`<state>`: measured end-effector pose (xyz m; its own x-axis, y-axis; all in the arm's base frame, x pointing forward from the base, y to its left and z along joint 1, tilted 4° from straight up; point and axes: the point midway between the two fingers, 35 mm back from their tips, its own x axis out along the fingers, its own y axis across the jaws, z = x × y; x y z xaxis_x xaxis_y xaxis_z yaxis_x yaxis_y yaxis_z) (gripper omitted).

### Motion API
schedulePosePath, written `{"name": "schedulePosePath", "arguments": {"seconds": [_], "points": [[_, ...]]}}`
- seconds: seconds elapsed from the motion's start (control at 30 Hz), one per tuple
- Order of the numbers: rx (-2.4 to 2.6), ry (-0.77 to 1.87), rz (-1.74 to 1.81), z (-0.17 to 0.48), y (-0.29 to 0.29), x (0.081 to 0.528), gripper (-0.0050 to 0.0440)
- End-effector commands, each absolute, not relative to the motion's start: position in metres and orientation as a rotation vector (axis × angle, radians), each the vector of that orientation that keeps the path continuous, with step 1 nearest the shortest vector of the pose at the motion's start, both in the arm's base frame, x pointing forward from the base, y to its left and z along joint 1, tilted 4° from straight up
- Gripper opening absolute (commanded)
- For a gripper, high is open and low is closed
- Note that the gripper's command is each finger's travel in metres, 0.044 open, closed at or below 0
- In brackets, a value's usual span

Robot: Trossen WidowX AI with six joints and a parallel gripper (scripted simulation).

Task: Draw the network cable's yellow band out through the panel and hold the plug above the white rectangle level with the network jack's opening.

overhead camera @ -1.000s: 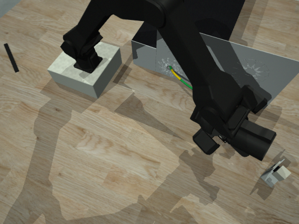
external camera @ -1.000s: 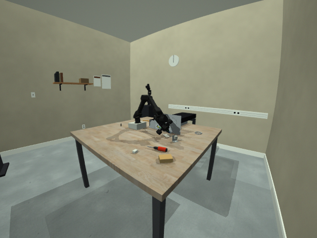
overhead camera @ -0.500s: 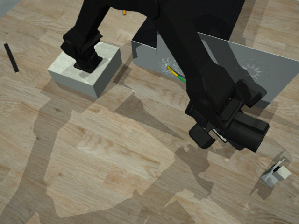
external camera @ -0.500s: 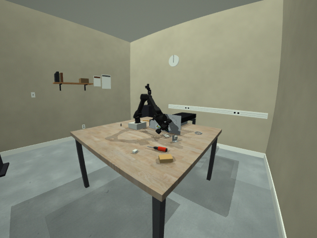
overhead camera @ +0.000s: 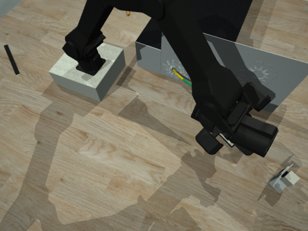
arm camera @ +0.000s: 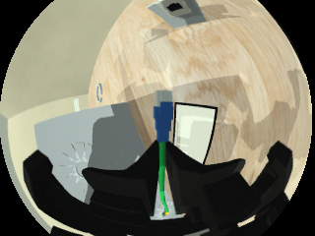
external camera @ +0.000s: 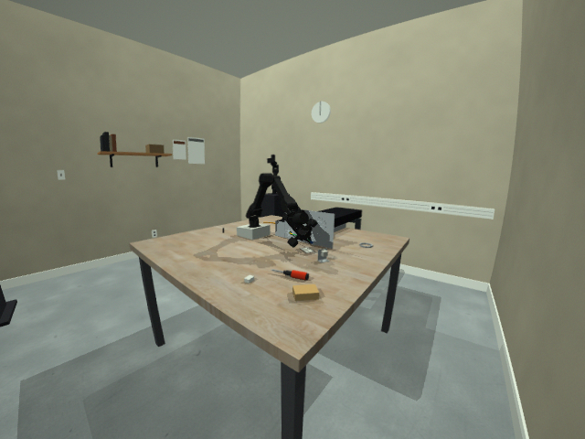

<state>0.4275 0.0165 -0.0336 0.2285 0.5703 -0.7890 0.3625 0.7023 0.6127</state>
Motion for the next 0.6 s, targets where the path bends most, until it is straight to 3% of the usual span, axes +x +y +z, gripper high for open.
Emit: {"name": "schedulePosePath", "arguments": {"seconds": [0.0,0.57], "points": [[0.849,1.382,0.170,-0.0363,0.0160,0.4288,-0.0050],[0.844,1.367,0.174,-0.0303,0.0155,0.4325,-0.0050]]}}
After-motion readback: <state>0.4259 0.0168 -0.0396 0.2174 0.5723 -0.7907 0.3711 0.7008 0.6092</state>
